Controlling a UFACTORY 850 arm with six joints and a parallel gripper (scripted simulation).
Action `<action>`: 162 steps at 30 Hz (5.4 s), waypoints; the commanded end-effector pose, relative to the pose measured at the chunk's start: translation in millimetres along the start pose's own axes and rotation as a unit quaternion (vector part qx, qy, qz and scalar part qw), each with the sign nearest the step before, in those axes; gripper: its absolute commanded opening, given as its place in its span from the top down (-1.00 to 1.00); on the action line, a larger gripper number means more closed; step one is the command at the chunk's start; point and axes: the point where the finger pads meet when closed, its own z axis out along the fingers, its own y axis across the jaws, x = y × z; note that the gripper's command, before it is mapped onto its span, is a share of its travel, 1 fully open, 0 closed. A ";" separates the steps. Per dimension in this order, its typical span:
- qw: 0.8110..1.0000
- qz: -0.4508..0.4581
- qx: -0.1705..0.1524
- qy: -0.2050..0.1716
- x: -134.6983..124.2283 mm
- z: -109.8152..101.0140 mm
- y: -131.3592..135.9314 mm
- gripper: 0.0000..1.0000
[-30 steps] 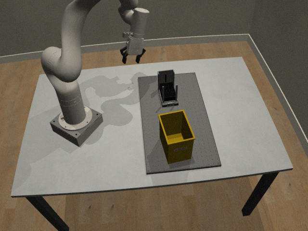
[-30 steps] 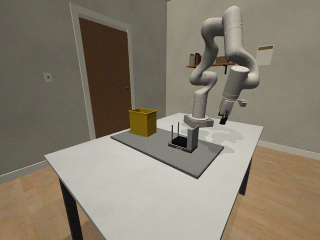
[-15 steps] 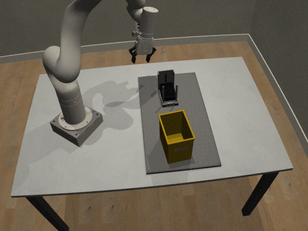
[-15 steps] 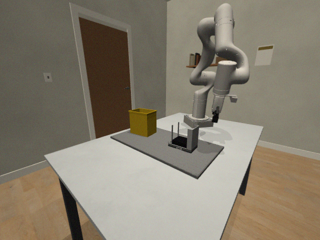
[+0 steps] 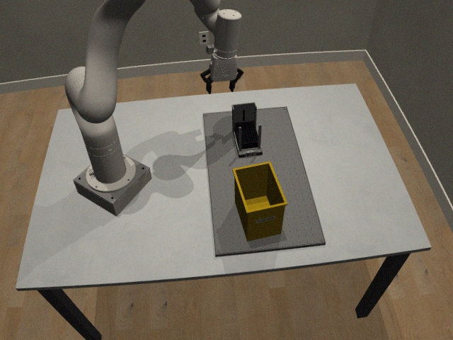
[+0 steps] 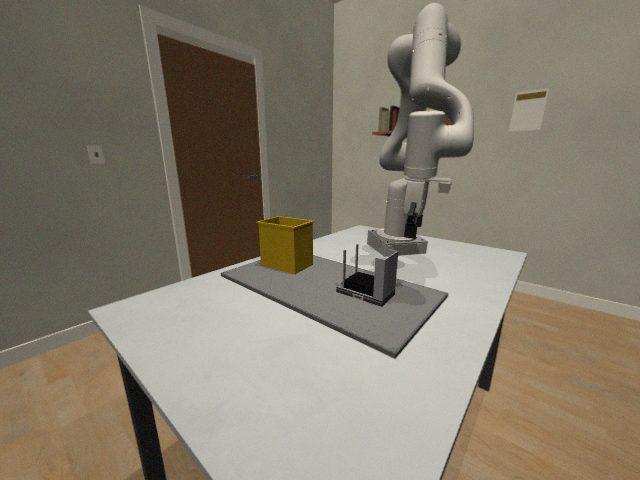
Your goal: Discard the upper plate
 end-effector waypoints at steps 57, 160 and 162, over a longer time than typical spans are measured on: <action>0.993 0.083 -0.080 0.027 -108.0 -33.7 65.8 -1.00; 0.993 0.083 -0.080 0.027 -101.8 116.0 90.5 -1.00; 0.993 0.083 -0.080 0.027 -101.8 116.0 90.5 -1.00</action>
